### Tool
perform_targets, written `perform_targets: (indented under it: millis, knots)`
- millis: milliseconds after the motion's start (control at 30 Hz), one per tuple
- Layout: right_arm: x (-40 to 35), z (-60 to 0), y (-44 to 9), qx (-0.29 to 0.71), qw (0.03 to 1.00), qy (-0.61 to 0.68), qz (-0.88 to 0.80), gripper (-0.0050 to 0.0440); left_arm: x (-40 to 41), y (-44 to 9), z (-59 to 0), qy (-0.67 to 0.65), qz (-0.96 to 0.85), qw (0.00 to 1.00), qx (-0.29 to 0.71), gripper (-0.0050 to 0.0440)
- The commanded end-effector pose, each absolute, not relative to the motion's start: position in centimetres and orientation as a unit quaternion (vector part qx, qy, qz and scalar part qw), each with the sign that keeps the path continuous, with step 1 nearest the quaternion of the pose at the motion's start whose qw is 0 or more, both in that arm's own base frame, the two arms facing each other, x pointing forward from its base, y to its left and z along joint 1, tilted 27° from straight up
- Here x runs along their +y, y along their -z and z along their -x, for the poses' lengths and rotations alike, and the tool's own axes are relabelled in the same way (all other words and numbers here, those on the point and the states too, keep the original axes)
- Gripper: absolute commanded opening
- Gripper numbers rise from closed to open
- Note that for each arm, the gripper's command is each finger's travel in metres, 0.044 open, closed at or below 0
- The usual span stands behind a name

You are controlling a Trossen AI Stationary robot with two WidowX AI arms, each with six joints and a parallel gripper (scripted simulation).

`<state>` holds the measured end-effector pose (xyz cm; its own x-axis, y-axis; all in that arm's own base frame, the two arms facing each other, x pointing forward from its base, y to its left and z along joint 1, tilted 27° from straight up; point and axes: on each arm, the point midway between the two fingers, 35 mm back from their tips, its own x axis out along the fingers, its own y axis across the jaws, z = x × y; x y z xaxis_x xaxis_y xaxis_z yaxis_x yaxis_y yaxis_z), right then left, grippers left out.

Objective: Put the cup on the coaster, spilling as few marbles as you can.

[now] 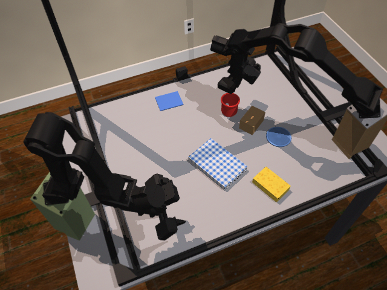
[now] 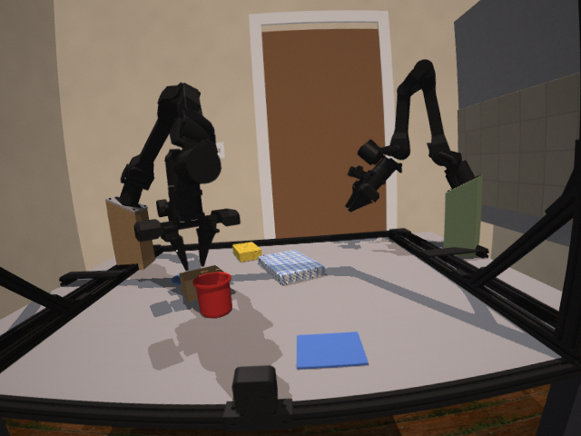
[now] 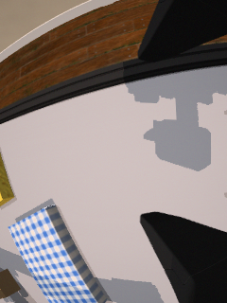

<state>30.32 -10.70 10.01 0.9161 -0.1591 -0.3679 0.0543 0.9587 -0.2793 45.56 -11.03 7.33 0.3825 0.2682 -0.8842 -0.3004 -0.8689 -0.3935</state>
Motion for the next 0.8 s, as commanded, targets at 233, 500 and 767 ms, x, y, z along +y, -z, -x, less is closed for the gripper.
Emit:
perform_targets:
  millis: [233, 500, 767]
  knots:
    - [-10.7, -30.3, -10.0, 0.197, 0.970, 0.055, 0.133, 0.0400, -11.2, -6.8, -45.9, -0.563, 0.788, 0.249, 0.001, 0.0135]
    - [-10.7, -30.3, -10.0, 0.197, 0.970, 0.055, 0.133, 0.0400, -11.0, -6.0, -46.3, -0.563, 0.788, 0.249, 0.001, 0.0135]
    - [-10.7, -30.3, -10.0, 0.197, 0.970, 0.055, 0.133, 0.0400, -10.6, -4.8, -46.8, -0.563, 0.788, 0.249, 0.001, 0.0135]
